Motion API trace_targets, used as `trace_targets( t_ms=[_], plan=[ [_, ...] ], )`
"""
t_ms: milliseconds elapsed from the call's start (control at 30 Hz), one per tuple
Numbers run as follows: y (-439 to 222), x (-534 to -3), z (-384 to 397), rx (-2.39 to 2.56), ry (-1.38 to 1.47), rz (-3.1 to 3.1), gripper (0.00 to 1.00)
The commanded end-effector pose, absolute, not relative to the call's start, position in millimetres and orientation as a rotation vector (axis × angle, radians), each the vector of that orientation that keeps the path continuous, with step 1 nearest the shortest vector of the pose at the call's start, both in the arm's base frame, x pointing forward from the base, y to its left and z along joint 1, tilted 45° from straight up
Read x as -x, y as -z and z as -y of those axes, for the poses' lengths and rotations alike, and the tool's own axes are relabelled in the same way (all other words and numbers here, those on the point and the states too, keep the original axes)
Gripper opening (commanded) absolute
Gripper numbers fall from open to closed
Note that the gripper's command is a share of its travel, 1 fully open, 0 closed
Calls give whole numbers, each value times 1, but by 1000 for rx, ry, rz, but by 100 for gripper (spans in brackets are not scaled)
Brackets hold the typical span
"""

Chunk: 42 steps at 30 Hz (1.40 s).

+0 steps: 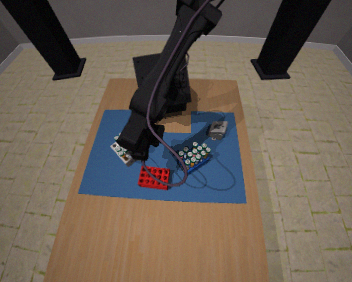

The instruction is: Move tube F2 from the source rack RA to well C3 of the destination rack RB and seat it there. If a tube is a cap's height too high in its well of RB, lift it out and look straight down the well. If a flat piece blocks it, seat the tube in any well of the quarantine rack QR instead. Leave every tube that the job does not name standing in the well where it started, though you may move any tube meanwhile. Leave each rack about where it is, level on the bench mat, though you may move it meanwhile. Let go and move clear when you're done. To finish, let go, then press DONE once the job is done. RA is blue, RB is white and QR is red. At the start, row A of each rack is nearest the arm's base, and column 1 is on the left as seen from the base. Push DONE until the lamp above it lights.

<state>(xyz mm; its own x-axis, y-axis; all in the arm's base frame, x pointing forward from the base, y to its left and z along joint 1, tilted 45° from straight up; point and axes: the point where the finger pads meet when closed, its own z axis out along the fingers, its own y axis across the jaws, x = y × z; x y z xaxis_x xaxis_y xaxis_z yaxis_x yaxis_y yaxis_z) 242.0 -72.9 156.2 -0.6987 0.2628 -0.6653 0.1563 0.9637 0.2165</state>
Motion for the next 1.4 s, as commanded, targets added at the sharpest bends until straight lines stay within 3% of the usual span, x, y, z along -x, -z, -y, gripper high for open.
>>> trace_targets(
  t_ms=[0, 1367],
  plan=[
    [-172, -249, 77, -274, -149, -2314, 30],
    [-159, -243, 68, -322, -180, -2331, 30]
  ],
)
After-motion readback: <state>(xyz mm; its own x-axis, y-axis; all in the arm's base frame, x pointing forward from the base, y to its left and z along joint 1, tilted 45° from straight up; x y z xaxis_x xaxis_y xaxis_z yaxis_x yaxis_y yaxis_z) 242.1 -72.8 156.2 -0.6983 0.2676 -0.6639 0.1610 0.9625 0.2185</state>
